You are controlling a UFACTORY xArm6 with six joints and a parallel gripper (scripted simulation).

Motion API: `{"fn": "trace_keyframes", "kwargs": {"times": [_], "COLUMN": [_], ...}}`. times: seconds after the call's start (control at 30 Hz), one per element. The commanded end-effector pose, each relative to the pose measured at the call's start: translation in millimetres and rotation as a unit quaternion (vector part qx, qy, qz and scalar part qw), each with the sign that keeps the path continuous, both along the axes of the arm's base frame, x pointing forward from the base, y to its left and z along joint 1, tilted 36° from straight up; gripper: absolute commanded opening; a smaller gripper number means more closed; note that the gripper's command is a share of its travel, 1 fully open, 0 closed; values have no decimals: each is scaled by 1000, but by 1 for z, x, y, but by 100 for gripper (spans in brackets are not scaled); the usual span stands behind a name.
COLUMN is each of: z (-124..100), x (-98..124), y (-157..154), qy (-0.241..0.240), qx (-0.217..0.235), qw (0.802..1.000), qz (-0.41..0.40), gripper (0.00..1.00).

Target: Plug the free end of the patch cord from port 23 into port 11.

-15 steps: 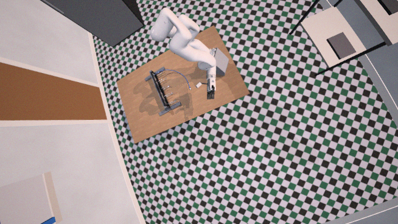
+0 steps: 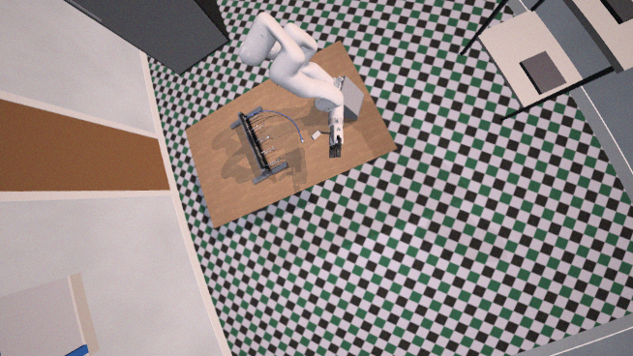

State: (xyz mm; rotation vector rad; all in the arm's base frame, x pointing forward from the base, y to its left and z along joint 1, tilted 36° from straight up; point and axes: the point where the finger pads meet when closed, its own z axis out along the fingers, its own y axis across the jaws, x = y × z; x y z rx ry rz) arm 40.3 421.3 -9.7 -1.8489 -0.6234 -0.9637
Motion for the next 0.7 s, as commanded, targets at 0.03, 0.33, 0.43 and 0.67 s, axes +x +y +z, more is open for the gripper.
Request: {"fn": "trace_keyframes", "kwargs": {"times": [0.03,0.33,0.43,0.67], "z": [1,4,4,7], "x": [-1,25,32,53], "y": [1,-24,-31,-51], "qy": [0,44,55,87], "qx": [1,6,7,9], "qw": [1000,995,992,979], "qz": [0,-86,-112,-183], "gripper": [100,100,100,100]}}
